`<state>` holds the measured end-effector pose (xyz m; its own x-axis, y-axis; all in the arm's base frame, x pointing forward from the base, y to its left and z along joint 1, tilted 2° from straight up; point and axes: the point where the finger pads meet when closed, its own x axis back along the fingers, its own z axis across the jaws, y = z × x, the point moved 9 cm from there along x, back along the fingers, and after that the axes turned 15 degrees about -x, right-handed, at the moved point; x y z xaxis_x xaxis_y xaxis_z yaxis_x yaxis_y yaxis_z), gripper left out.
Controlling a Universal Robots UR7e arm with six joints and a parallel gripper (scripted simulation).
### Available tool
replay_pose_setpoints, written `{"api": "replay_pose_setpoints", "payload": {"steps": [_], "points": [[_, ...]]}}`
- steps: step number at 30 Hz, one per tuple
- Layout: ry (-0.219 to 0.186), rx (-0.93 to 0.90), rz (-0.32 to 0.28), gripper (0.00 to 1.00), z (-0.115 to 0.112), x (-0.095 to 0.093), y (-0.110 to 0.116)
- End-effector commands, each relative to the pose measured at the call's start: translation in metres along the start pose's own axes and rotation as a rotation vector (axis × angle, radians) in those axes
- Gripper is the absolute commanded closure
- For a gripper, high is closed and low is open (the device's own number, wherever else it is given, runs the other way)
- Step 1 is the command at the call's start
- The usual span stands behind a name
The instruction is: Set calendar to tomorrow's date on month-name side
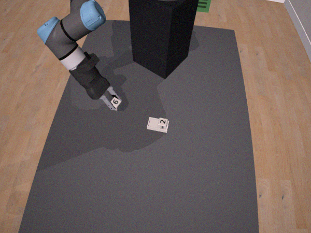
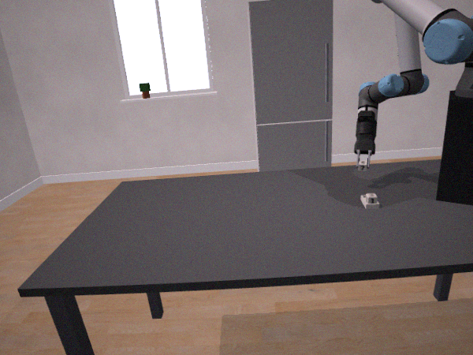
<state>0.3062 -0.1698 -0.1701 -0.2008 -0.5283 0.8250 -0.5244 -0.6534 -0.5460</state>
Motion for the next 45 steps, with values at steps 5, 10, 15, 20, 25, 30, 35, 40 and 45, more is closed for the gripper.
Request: {"api": "replay_pose_setpoints", "payload": {"steps": [5, 10, 15, 20, 25, 30, 35, 40, 45], "points": [[-0.028, 0.001, 0.089, 0.43, 0.003, -0.001, 0.009], [-0.044, 0.001, 0.164, 0.43, 0.005, -0.001, 0.017], [-0.050, 0.000, 0.204, 0.43, 0.006, -0.001, 0.020], [-0.051, 0.000, 0.210, 0.43, 0.006, -0.001, 0.021], [-0.051, 0.000, 0.210, 0.43, 0.006, -0.001, 0.021], [-0.051, 0.000, 0.210, 0.43, 0.006, -0.001, 0.021], [-0.051, 0.000, 0.210, 0.43, 0.006, -0.001, 0.021], [-0.051, 0.000, 0.210, 0.43, 0.006, -0.001, 0.021], [-0.051, 0.000, 0.210, 0.43, 0.007, -0.003, 0.023]]}}
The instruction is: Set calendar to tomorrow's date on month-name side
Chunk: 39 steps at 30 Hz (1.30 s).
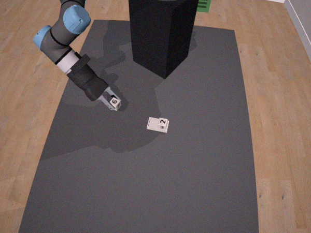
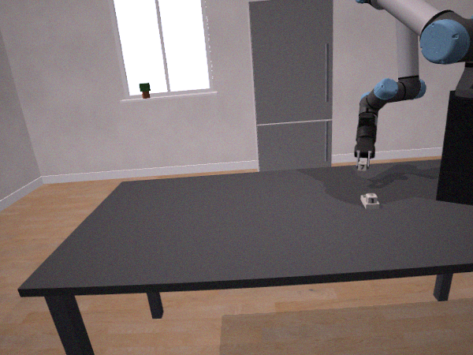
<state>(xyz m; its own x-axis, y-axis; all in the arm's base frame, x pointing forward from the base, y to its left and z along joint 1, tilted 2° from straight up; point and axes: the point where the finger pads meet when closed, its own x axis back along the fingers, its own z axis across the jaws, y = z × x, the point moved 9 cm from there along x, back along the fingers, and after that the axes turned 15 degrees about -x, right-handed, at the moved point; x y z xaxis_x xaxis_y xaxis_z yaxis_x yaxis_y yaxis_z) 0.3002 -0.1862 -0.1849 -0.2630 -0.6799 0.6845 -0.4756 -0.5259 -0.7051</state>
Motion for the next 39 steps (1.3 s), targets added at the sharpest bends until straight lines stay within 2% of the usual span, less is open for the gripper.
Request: {"api": "replay_pose_setpoints", "payload": {"steps": [1, 39], "points": [[0.001, 0.000, 0.000, 0.43, 0.001, -0.001, 0.002], [0.001, 0.000, 0.000, 0.43, 0.010, -0.038, 0.037]]}}
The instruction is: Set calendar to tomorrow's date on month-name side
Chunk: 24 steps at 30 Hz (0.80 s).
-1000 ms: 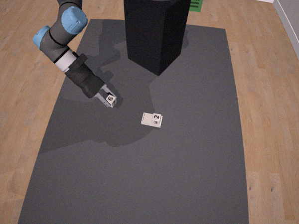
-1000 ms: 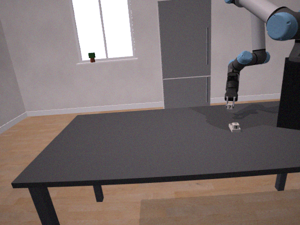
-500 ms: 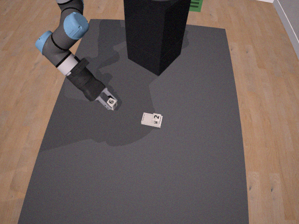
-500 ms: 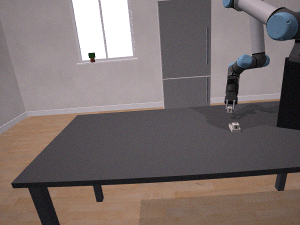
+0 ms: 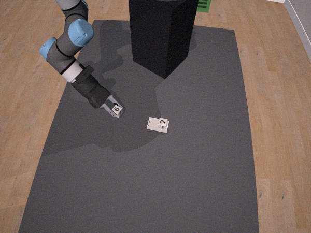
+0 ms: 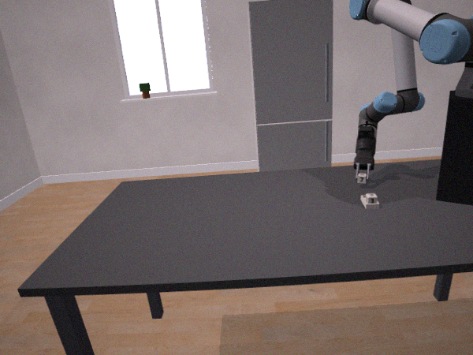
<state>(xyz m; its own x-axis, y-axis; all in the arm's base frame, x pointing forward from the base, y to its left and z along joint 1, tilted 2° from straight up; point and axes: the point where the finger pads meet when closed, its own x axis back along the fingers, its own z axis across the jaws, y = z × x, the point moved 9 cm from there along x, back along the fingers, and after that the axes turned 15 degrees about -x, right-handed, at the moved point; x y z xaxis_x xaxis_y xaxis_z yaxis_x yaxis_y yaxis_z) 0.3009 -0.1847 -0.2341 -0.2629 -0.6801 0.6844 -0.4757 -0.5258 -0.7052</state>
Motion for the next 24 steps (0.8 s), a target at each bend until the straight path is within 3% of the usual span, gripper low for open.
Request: {"api": "replay_pose_setpoints", "payload": {"steps": [1, 24], "points": [[0.001, 0.001, 0.000, 0.43, 0.0014, -0.0036, 0.0038], [0.001, 0.001, 0.000, 0.43, 0.0027, -0.0089, 0.0088]]}}
